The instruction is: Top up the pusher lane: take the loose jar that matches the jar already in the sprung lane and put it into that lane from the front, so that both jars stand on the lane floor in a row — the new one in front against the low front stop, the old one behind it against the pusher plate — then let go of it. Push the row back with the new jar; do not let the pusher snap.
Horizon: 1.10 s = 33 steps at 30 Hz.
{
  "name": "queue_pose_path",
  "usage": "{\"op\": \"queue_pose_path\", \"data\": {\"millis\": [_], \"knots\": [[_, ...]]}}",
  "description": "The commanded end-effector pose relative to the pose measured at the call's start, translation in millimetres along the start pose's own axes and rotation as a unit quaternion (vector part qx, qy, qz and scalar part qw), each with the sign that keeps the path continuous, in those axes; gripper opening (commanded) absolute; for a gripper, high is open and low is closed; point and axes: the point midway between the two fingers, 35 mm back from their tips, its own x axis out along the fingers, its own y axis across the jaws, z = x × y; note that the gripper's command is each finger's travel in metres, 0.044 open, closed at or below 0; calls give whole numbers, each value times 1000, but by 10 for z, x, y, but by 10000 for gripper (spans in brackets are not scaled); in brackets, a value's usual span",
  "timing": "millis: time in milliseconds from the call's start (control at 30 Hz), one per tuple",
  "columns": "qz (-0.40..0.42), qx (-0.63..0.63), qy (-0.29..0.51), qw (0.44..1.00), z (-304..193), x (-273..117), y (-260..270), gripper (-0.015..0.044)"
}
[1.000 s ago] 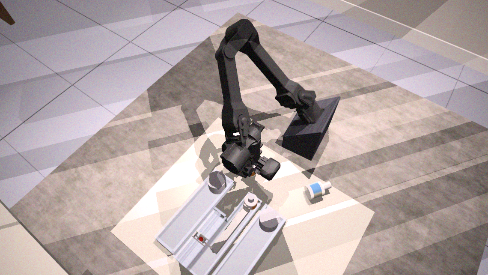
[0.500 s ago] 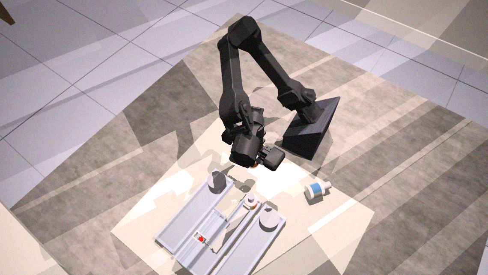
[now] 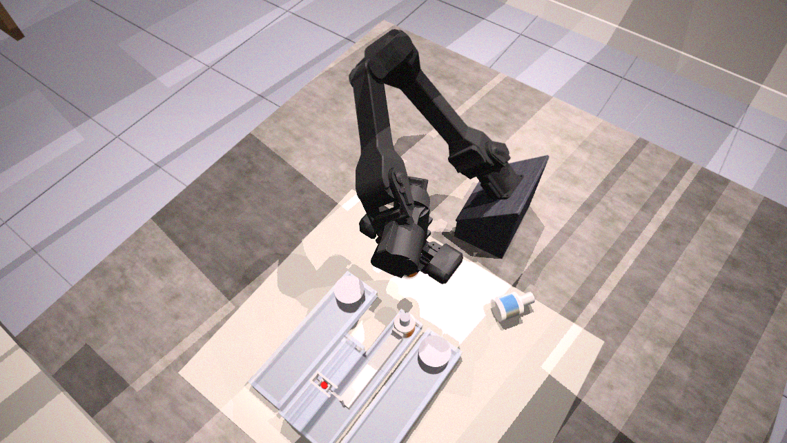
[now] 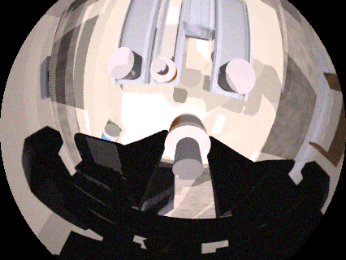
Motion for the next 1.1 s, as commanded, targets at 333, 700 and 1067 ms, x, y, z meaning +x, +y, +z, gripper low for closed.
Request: {"op": "queue_pose_path", "data": {"millis": [333, 700, 1067], "knots": [[1, 8, 2, 1000, 283, 400, 464, 0], [0, 8, 2, 1000, 299, 610, 466, 0], [0, 8, 2, 1000, 310, 640, 465, 0]]}}
